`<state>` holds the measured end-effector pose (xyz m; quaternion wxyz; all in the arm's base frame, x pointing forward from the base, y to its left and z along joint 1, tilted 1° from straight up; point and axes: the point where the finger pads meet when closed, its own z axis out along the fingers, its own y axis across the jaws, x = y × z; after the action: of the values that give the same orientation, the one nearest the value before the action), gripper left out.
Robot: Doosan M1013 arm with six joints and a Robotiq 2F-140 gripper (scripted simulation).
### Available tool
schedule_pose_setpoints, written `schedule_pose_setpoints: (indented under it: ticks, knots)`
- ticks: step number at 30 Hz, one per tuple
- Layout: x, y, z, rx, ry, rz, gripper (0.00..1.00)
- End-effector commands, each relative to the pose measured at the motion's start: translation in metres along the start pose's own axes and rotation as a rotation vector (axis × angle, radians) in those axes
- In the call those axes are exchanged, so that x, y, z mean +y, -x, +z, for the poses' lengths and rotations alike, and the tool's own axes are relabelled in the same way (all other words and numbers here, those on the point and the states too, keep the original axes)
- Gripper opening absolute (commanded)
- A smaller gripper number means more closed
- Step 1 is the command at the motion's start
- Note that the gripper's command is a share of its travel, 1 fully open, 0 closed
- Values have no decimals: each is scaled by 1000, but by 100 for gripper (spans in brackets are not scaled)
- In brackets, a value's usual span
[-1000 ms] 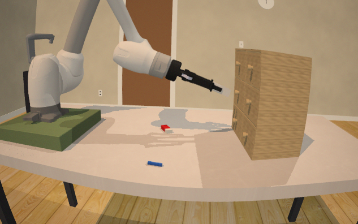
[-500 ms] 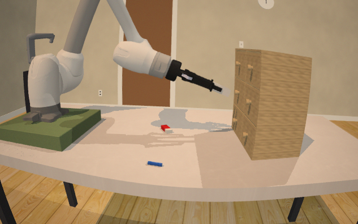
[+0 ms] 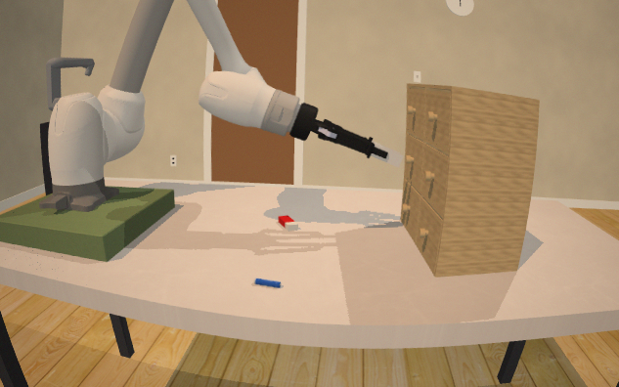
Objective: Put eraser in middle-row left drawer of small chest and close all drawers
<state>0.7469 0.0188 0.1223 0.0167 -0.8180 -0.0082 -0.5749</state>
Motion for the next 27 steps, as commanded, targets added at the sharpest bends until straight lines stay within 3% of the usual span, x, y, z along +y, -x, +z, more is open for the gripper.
schedule_pose_setpoints:
  ticks: [1,14,27]
  knots:
    - [-1,-1,5,-2,1,-1,20]
    - [-1,-8,24,-2,1,-1,20]
    - [-1,-9,27,-2,1,-1,20]
